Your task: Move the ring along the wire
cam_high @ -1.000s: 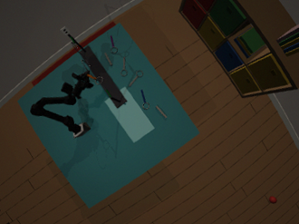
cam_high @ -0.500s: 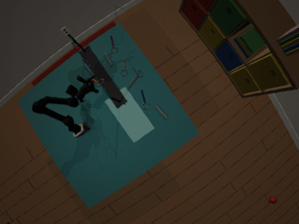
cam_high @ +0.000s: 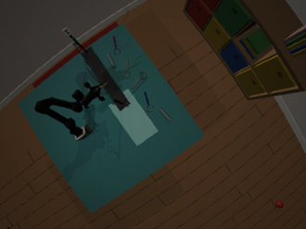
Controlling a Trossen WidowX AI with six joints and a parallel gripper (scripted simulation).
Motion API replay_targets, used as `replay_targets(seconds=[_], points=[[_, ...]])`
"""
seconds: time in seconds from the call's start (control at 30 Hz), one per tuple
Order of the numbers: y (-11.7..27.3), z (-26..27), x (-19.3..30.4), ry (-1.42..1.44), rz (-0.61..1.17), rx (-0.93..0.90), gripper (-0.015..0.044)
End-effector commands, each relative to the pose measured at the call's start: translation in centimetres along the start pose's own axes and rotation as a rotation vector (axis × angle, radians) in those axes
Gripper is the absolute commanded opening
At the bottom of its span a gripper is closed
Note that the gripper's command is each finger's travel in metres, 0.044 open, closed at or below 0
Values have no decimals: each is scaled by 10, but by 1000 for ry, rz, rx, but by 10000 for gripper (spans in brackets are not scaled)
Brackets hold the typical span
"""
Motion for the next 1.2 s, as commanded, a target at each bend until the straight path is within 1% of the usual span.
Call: replay_targets(seconds=[0.0,0.33,0.6,1.17], points=[[2,-11,-2,66,8,29,-150],[9,-42,-10,259,27,116,-150],[14,-59,-19,360,37,162,-150],[22,-80,-31,432,43,195,-150]])
Point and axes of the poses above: the point midway between the two fingers, 35 mm back from their tips, its own y axis back along the fingers, its own z axis across the jaws, x = y × z, the point moved 4 cm from there along y, back along the fingers, and after that the axes turned 4 degrees about -y, right-handed, at the moved point
